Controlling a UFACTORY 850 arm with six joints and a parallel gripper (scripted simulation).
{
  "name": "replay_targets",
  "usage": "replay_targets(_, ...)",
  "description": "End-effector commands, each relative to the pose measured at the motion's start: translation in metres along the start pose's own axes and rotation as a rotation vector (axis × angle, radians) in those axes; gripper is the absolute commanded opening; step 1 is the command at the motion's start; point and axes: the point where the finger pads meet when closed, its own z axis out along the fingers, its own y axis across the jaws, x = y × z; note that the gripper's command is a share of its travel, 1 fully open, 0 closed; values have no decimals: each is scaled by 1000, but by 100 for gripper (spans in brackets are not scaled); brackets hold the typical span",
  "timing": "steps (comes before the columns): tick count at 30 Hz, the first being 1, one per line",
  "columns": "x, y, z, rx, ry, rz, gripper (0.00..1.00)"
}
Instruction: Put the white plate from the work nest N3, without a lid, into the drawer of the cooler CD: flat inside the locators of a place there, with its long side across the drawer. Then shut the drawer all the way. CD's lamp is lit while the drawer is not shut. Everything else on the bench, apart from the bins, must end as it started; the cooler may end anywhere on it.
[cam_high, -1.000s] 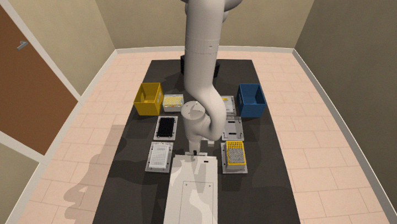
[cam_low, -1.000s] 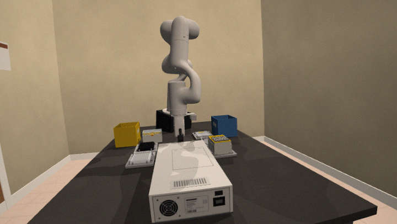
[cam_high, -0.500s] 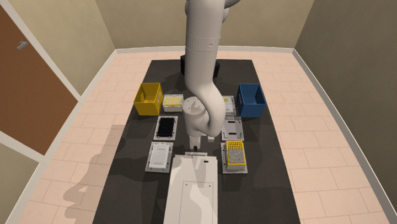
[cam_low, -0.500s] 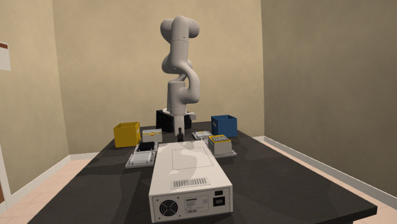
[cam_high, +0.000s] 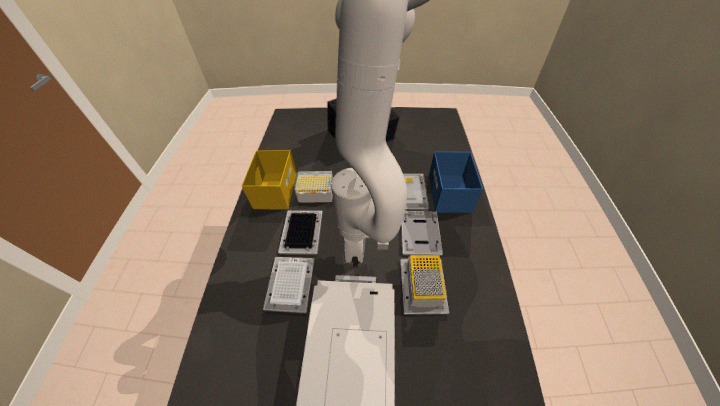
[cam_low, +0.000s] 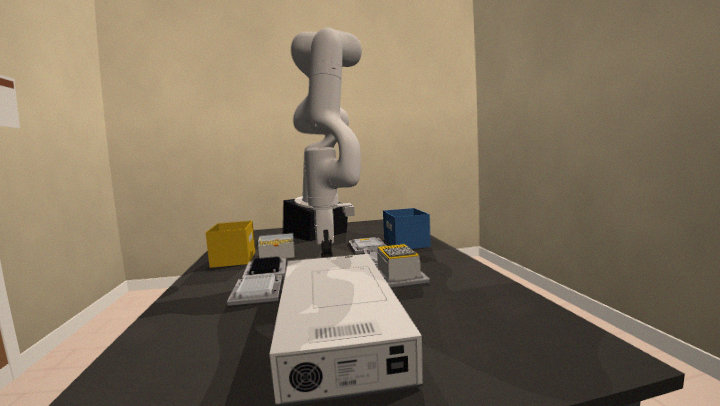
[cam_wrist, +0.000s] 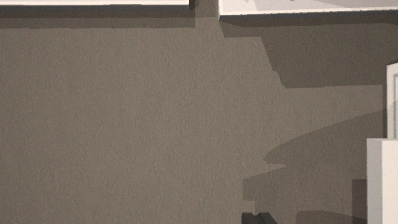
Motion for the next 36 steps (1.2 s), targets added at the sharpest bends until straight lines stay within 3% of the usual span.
replay_targets(1, 0, -5, -1, -4, 3, 0, 0)
replay_targets(17, 0, -10, -1, -4, 3, 0, 0)
replay_targets(36, 0, -10, -29, -4, 3, 0, 0)
